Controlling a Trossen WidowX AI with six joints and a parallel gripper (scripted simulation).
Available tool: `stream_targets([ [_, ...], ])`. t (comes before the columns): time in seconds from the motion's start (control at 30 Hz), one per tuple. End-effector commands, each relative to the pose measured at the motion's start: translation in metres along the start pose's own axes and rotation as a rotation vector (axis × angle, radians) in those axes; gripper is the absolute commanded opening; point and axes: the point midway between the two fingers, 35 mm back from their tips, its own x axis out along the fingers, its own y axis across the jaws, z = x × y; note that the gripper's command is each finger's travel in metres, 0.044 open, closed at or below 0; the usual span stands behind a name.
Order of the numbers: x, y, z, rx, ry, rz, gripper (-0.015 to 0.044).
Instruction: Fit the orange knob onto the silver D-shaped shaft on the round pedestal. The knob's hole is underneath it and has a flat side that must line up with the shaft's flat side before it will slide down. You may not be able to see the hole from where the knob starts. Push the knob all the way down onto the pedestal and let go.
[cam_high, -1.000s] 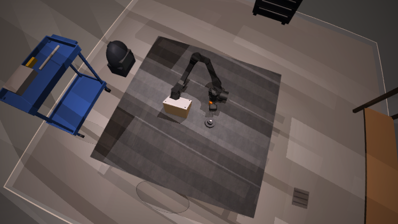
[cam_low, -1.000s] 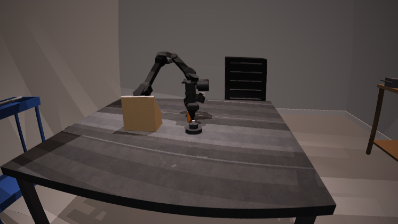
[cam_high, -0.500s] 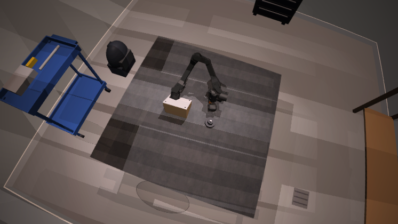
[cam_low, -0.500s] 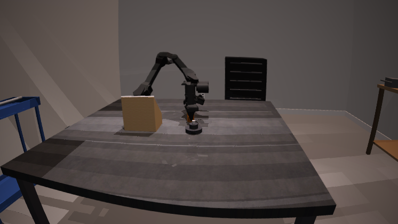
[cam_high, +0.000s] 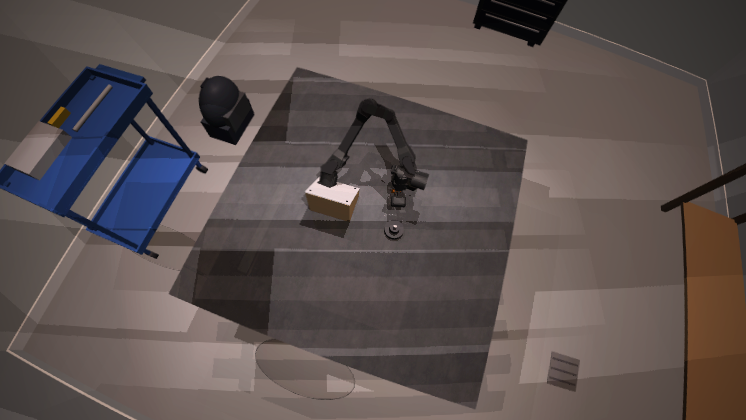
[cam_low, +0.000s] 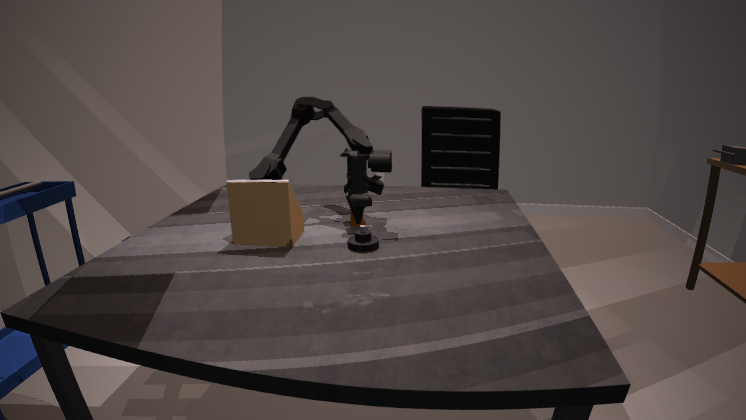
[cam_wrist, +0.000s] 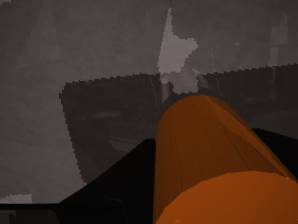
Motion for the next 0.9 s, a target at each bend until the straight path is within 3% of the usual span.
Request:
stream_targets([
  [0.0, -0.014, -0.003, 0.004, -0.004, -0.008, -0.009, 0.0],
  [0.87, -0.096, -0.008, 0.009, -0.003, -0.006, -0.014, 0.0],
])
